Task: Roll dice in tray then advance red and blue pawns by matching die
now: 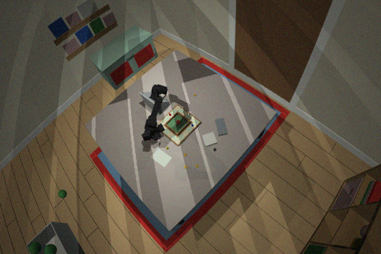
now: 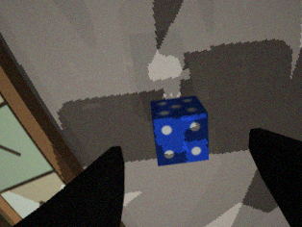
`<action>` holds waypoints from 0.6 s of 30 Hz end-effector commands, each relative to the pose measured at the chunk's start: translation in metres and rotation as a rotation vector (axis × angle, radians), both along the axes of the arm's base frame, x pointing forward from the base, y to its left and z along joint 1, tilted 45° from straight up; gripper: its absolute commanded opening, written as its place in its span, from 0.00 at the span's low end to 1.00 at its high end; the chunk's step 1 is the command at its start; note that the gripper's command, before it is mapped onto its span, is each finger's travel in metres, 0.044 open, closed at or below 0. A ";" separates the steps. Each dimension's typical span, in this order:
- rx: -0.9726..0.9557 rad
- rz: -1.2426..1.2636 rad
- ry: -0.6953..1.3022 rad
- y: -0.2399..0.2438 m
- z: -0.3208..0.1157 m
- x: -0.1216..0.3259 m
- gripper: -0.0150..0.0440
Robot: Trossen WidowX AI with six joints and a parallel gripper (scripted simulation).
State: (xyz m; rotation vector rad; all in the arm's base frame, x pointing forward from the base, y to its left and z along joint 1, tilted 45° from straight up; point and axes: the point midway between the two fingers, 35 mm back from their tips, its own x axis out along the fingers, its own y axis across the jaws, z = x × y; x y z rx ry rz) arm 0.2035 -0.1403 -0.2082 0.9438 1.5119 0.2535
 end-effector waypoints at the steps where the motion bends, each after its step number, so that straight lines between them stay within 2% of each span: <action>1: 0.008 -0.003 0.005 0.007 -0.006 0.000 0.72; 12: 0.009 -0.003 0.004 0.018 -0.017 0.002 0.72; 18: 0.009 -0.003 0.004 0.018 -0.017 0.002 0.45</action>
